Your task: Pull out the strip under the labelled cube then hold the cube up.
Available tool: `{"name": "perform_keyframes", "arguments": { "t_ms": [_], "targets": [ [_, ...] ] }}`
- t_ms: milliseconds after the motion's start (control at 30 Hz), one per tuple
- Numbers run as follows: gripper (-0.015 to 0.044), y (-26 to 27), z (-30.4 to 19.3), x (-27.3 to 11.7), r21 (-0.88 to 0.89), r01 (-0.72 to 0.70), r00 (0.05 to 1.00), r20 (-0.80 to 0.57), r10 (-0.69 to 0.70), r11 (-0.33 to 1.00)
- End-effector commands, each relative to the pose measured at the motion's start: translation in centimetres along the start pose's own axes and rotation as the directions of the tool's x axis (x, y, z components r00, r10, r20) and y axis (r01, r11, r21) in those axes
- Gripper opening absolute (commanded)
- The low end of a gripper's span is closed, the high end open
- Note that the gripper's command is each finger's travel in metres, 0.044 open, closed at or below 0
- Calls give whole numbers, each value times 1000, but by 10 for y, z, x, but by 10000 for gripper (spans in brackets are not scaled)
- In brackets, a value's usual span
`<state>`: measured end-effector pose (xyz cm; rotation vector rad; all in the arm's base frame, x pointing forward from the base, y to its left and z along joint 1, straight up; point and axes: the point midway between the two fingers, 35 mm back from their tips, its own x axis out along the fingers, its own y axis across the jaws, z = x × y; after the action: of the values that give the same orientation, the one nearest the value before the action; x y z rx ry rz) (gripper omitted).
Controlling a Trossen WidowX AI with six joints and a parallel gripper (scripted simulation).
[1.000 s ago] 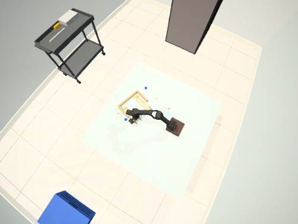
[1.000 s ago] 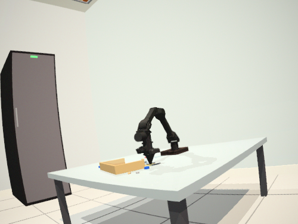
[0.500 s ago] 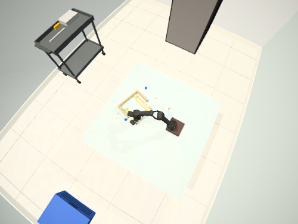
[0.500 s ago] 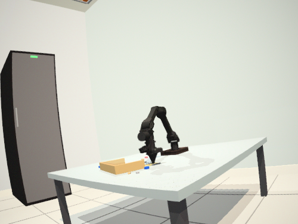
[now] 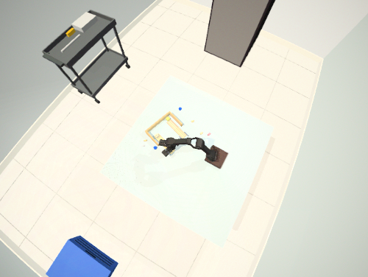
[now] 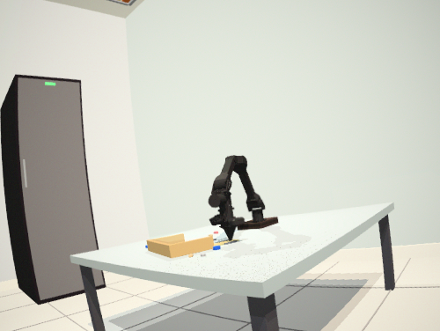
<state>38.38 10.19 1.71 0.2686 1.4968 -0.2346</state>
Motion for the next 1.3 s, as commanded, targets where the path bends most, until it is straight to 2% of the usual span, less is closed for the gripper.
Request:
{"name": "perform_keyframes", "arguments": {
  "t_ms": [0, 1267],
  "targets": [
    [0, 0, -13, 5, -5, 8, 1000, -19, -8, 1000],
    [0, 1, -70, 5, -4, 8, 1000, -24, -8, 1000]
  ]
}}
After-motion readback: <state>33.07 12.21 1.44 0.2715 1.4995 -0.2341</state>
